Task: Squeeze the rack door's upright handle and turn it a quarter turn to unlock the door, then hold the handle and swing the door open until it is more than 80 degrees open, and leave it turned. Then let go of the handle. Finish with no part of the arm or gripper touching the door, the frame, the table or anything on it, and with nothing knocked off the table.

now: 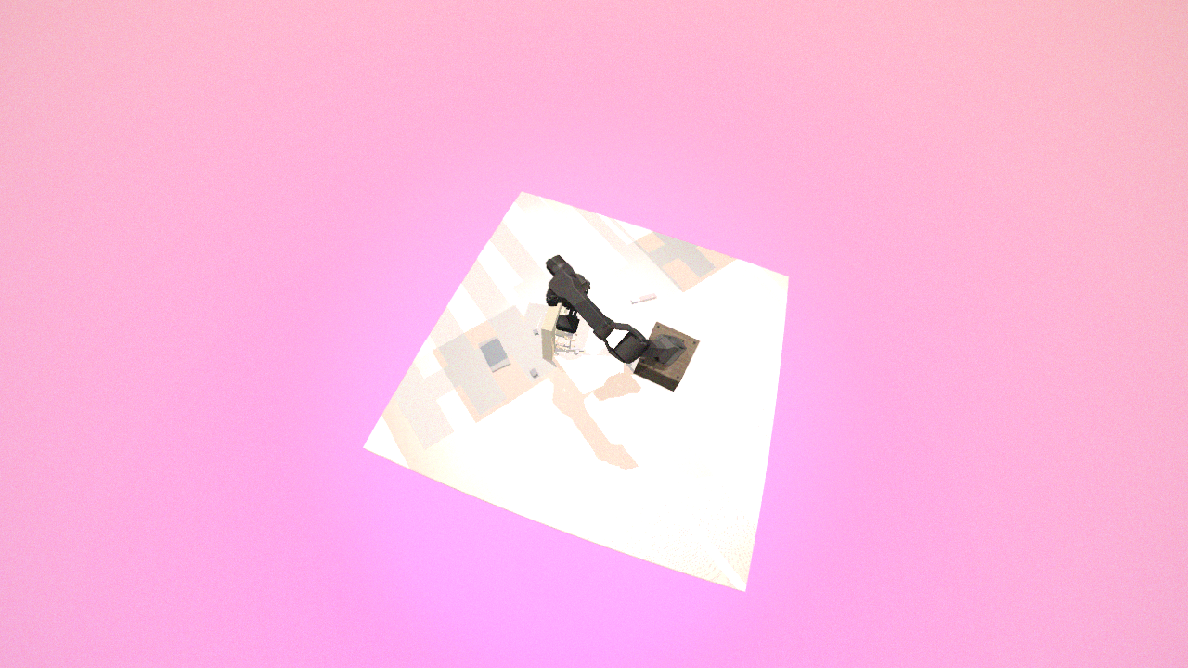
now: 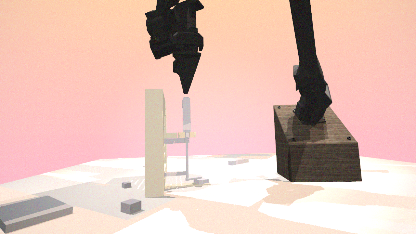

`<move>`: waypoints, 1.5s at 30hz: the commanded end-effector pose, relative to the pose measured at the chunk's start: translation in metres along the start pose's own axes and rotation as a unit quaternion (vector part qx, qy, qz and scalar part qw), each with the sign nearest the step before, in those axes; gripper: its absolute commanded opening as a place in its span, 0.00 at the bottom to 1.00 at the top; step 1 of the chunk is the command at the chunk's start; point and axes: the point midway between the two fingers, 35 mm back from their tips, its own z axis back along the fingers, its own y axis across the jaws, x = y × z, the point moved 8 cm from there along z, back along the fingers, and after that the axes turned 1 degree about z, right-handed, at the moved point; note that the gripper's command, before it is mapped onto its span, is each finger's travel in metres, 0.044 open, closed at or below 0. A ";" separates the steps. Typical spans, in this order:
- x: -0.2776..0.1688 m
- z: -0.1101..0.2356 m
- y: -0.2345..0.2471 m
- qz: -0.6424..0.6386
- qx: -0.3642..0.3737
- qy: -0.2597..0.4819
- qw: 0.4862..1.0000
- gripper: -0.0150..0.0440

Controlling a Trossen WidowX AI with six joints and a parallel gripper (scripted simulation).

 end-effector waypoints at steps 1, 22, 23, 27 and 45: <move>0.002 -0.004 0.000 0.000 0.002 -0.003 1.000 0.75; 0.003 -0.039 0.000 0.001 0.002 -0.003 1.000 0.75; 0.003 -0.040 0.000 0.001 0.002 -0.004 1.000 0.75; 0.003 -0.047 0.000 0.001 0.002 -0.004 1.000 0.75; 0.001 -0.065 0.001 0.001 0.004 -0.004 1.000 0.53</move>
